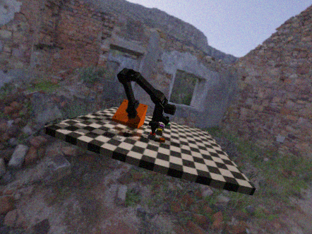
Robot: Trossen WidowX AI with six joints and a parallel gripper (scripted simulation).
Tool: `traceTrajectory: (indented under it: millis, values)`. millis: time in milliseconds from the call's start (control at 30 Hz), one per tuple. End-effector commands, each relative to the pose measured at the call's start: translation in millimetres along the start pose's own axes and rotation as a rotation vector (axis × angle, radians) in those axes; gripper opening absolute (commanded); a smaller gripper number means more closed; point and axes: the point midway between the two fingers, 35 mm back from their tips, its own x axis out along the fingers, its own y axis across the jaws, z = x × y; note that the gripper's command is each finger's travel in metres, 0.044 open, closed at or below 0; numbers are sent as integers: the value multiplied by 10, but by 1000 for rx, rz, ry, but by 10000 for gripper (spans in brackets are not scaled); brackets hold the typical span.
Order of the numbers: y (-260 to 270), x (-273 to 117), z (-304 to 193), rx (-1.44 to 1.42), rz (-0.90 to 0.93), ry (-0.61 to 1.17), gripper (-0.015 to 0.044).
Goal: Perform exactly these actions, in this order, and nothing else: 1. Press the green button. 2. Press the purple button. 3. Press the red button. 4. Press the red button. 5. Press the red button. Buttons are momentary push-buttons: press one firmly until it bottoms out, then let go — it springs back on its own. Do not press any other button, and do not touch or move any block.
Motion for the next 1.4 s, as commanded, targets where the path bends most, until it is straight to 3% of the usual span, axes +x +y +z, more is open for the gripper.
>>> traceTrajectory:
  millis: [0,133,267,433,767,1100,1367]
  values:
    - [11,16,-18,-7,2,7,20]
    - [13,-305,-11,-7,4,6,20]
    - [13,-332,-15,-7,4,7,20]
    - [414,-479,343,-17,55,-11,151]
    - [2006,-902,789,-40,119,8,400]
    - [3593,-1032,332,-8,36,5,400]
    - [3637,-1029,306,-6,31,4,400]
